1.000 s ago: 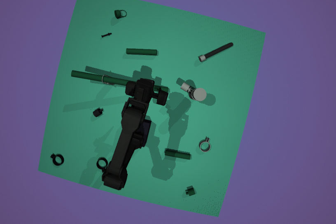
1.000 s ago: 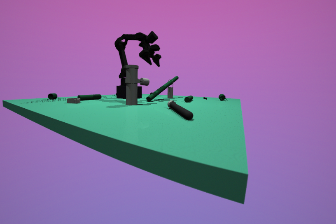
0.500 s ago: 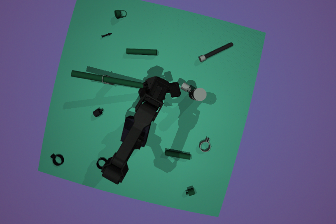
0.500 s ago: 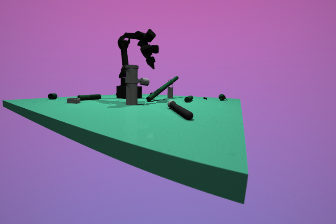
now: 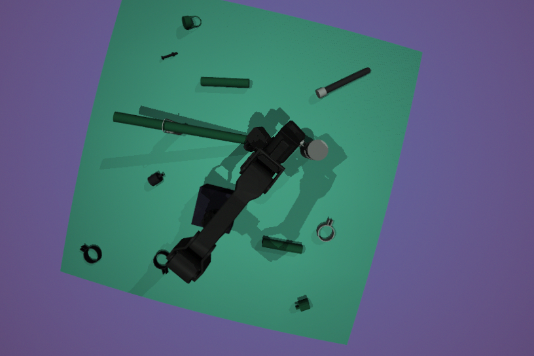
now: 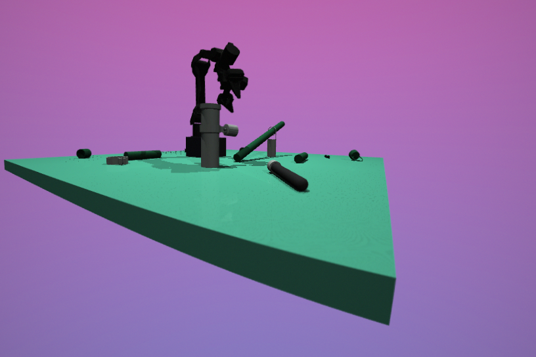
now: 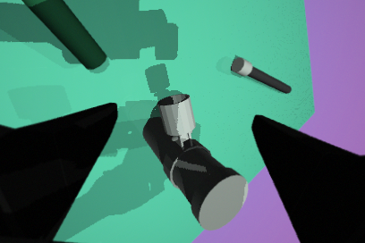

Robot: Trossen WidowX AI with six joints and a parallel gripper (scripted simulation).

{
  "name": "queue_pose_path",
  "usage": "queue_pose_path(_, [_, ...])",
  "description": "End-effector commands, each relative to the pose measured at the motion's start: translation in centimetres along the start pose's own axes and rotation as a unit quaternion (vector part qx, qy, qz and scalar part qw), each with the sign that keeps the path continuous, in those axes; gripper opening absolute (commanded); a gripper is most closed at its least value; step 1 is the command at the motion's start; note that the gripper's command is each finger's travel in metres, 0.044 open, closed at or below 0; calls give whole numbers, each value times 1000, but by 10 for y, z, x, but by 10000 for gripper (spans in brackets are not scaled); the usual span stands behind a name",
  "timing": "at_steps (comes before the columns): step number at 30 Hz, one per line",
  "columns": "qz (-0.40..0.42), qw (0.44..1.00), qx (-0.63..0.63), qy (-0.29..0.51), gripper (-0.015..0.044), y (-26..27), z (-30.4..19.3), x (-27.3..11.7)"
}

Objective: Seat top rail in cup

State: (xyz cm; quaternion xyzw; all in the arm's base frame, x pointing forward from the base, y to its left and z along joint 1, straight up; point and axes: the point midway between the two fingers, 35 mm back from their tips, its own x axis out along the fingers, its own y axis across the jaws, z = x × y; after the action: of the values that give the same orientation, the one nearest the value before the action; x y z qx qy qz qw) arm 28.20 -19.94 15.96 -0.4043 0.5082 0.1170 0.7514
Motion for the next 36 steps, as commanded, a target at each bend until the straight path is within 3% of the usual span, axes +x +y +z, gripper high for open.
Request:
queue_pose_path(1, [-9, 990, -141, 8, 440, -18, -28, 8])
queue_pose_path(12, [-9, 990, -141, 8, 440, -18, -28, 8])
queue_pose_path(20, [-9, 990, -141, 8, 440, 8, -36, 57])
queue_pose_path(36, [-9, 990, -141, 8, 440, 7, -37, 74])
